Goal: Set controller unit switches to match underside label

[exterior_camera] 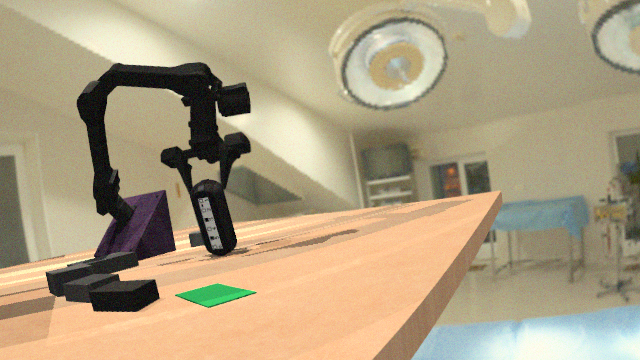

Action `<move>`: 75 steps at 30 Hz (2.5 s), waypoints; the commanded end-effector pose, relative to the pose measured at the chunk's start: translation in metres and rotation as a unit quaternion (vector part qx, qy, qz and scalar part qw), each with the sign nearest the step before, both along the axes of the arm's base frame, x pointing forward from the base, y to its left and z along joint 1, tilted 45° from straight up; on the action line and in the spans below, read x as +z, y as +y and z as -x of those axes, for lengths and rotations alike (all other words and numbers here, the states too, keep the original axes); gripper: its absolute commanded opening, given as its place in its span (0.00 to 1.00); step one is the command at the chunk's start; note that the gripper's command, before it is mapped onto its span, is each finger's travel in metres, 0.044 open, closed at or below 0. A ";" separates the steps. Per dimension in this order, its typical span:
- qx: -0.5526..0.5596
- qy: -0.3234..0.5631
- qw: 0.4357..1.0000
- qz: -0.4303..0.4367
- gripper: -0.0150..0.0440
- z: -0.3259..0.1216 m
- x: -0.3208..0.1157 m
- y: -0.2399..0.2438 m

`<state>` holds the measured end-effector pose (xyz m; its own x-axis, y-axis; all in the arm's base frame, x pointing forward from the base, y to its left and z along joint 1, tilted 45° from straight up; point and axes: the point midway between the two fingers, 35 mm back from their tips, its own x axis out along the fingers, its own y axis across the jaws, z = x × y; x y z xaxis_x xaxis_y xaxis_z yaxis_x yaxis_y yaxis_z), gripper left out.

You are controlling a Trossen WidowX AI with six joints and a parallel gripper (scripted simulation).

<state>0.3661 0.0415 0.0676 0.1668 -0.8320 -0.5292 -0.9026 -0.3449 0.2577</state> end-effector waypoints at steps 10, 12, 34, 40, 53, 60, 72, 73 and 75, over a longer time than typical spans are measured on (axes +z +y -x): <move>-0.003 0.010 1.000 -0.009 0.83 0.006 -0.011 0.008; -0.003 0.010 1.000 -0.011 0.83 0.006 -0.012 0.009; -0.009 0.018 0.999 -0.031 0.83 0.012 -0.017 0.021; -0.011 0.020 0.999 -0.037 0.83 0.014 -0.020 0.024; -0.015 0.025 0.998 -0.050 0.83 0.018 -0.027 0.030; -0.017 0.028 0.998 -0.057 0.83 0.020 -0.030 0.033; -0.020 0.033 0.997 -0.069 0.83 0.024 -0.037 0.038; -0.021 0.033 0.997 -0.070 0.83 0.025 -0.038 0.038; -0.021 0.034 0.997 -0.072 0.83 0.025 -0.039 0.039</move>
